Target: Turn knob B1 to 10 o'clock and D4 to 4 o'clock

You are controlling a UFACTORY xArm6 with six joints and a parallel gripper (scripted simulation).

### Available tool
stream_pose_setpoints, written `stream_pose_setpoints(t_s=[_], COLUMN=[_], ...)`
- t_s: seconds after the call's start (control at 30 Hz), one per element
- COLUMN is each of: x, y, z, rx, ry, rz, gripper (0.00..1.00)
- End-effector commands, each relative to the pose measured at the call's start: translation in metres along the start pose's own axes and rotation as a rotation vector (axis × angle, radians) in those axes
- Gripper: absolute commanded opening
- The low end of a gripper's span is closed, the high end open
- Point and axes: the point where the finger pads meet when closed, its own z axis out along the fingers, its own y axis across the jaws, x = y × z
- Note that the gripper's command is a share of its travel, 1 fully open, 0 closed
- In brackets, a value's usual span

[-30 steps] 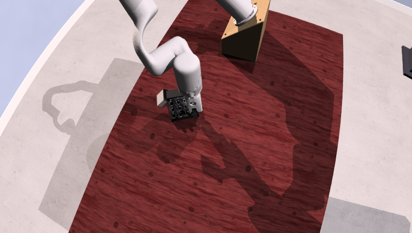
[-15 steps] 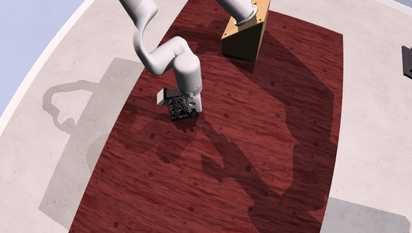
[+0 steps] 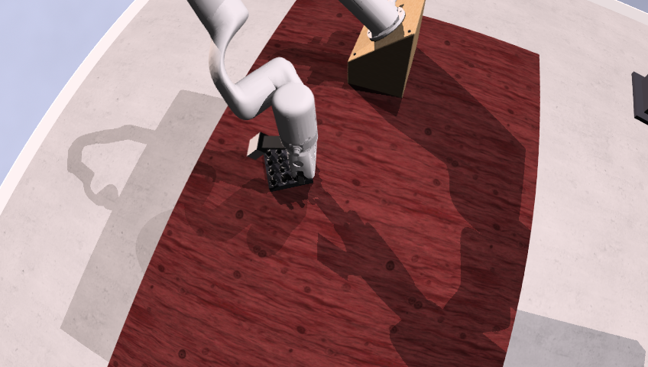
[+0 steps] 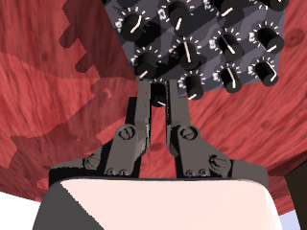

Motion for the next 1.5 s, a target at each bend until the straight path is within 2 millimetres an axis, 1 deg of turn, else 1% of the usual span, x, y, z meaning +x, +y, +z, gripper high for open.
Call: stream_pose_setpoints(t_s=[0.0,0.37,0.43,0.93,1.0,1.47], x=[0.0004,0.0004,0.0004,0.0004,0.0004,0.0004], y=[-0.0011,-0.0011,-0.0011,-0.0011,-0.0011,-0.0011], z=[-0.0010,-0.0010,-0.0010,-0.0010,-0.0010,-0.0010], rx=[0.004,0.004,0.004,0.004,0.004,0.004], ry=[0.001,0.001,0.001,0.000,0.000,-0.001], rz=[0.067,0.326,0.326,0.726,0.726,1.043], gripper=[0.08,0.08,0.08,0.08,0.08,0.08])
